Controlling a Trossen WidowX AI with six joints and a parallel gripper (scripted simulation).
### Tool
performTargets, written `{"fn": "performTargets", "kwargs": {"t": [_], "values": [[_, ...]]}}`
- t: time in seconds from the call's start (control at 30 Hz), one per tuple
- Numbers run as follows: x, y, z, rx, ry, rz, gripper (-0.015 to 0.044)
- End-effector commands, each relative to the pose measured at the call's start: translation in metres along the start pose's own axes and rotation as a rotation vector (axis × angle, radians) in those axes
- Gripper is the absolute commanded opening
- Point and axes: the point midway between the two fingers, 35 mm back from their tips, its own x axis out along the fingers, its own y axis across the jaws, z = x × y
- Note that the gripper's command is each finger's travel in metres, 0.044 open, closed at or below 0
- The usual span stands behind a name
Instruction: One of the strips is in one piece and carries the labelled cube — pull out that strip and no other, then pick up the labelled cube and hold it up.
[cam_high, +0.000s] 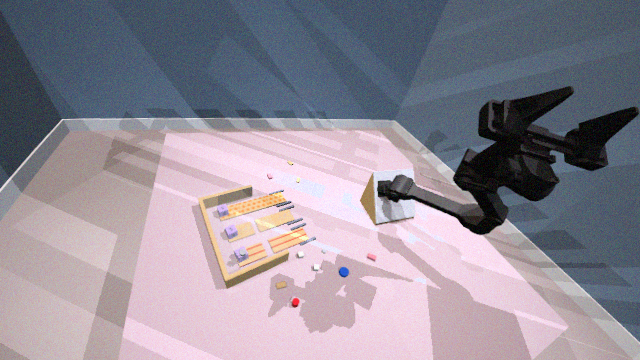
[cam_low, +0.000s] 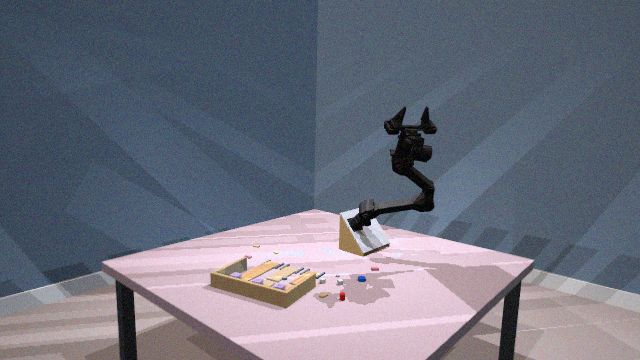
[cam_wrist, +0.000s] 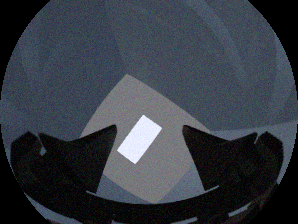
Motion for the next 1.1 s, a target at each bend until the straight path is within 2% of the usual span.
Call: {"fn": "performTargets", "kwargs": {"t": [0.0,0.13,0.3,0.47,0.67,0.83,1.07], "values": [[-0.011,0.073,-0.003,0.152,-0.038,0.210,0.0400],[-0.033,0.139,-0.004,0.323,-0.047,0.421,0.0400],[-0.076,0.215,-0.004,0.559,-0.007,0.696,0.0400],[-0.134,0.278,-0.001,0.806,0.092,0.969,0.0400],[-0.210,0.328,0.005,1.065,0.265,1.267,0.0400],[-0.278,0.353,0.012,1.287,0.479,1.496,0.0400],[-0.392,0.358,0.027,1.666,1.053,1.817,0.0400]]}}
